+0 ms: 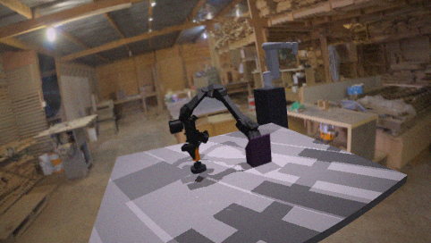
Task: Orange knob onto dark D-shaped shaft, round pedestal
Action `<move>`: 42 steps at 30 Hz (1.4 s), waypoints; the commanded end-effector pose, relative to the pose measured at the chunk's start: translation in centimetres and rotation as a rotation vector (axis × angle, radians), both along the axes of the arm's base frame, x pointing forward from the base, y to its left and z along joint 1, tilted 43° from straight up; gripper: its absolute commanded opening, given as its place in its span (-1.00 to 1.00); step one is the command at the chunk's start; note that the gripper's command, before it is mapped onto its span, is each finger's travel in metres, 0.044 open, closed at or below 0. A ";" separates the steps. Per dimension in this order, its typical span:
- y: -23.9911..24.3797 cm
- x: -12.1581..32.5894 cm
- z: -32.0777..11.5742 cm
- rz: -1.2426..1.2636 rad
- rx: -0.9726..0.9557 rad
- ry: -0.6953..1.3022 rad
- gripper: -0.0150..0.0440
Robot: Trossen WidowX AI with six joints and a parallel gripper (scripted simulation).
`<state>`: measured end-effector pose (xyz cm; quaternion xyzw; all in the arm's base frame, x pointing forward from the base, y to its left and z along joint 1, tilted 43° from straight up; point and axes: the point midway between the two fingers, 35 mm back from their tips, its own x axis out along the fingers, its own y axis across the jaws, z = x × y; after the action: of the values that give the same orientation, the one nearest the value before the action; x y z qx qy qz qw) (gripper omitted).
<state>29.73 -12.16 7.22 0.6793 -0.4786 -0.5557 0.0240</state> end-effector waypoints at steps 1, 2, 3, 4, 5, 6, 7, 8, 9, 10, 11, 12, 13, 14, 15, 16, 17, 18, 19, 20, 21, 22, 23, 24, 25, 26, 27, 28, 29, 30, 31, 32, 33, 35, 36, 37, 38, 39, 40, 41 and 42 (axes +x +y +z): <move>0.0 -0.1 -0.2 0.017 0.001 0.015 -0.49; 0.0 -0.1 -0.2 0.017 0.001 0.015 -0.49; 0.0 -0.1 -0.2 0.017 0.001 0.015 -0.49; 0.0 -0.1 -0.2 0.017 0.001 0.015 -0.49; -0.1 -0.1 -0.2 0.017 0.001 0.015 -0.49; -0.1 -0.1 -0.2 0.017 0.001 0.015 -0.49; -0.1 -0.1 -0.3 0.017 0.001 0.015 -0.49; -0.2 -0.1 -0.3 0.017 0.001 0.015 -0.49; -0.1 -0.1 -0.2 0.017 0.001 0.015 -0.49; -0.1 -0.1 -0.2 0.017 0.001 0.015 -0.49; -0.1 -0.1 -0.2 0.017 0.001 0.015 -0.49; -0.1 -0.1 -0.2 0.017 0.001 0.015 -0.49; -0.2 -0.1 -0.2 0.017 0.001 0.015 -0.49; -0.2 -0.1 -0.2 0.017 0.001 0.015 -0.49; -0.2 0.0 -0.2 0.017 0.001 0.015 -0.49; -0.2 0.0 -0.2 0.017 0.001 0.015 -0.49; -0.2 0.0 -0.2 0.017 0.001 0.015 -0.49; -0.2 0.0 -0.2 0.017 0.001 0.015 -0.49; -0.2 0.0 -0.2 0.017 0.001 0.015 -0.49; -0.2 0.0 -0.2 0.017 0.001 0.015 -0.49; -0.1 0.0 -0.2 0.017 0.001 0.015 -0.49; 0.0 0.0 -0.1 0.017 0.001 0.015 -0.49; 0.1 0.0 0.0 0.017 0.001 0.015 -0.49; 0.1 0.0 0.0 0.017 0.001 0.015 -0.49; 0.2 0.0 0.1 0.017 0.001 0.015 -0.49; 0.2 0.0 0.1 0.023 0.002 0.021 -0.49; 0.2 0.0 0.1 0.036 0.003 0.032 -0.49; 0.2 0.0 0.1 0.056 0.005 0.051 -0.49; 0.2 0.0 0.1 0.080 0.008 0.073 -0.49; 0.1 0.0 0.1 0.108 0.011 0.099 -0.49; 0.1 0.0 0.0 0.140 0.014 0.129 -0.49; 0.1 0.0 0.0 0.163 0.016 0.150 -0.49; 0.1 0.0 0.0 0.168 0.017 0.155 -0.49; 0.0 0.0 -0.1 0.170 0.017 0.157 -0.49; 0.0 -0.1 -0.1 0.170 0.017 0.157 -0.49; 0.0 -0.1 -0.1 0.170 0.017 0.157 -0.49; 0.0 -0.1 -0.2 0.170 0.017 0.157 -0.49; 0.0 -0.1 -0.2 0.170 0.017 0.157 -0.49; -0.1 -0.1 -0.2 0.170 0.017 0.157 -0.49; -0.1 -0.1 -0.2 0.170 0.017 0.157 -0.49; -0.1 -0.1 -0.2 0.170 0.017 0.157 -0.49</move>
<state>29.64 -12.20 7.06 0.6720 -0.4134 -0.6062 0.1000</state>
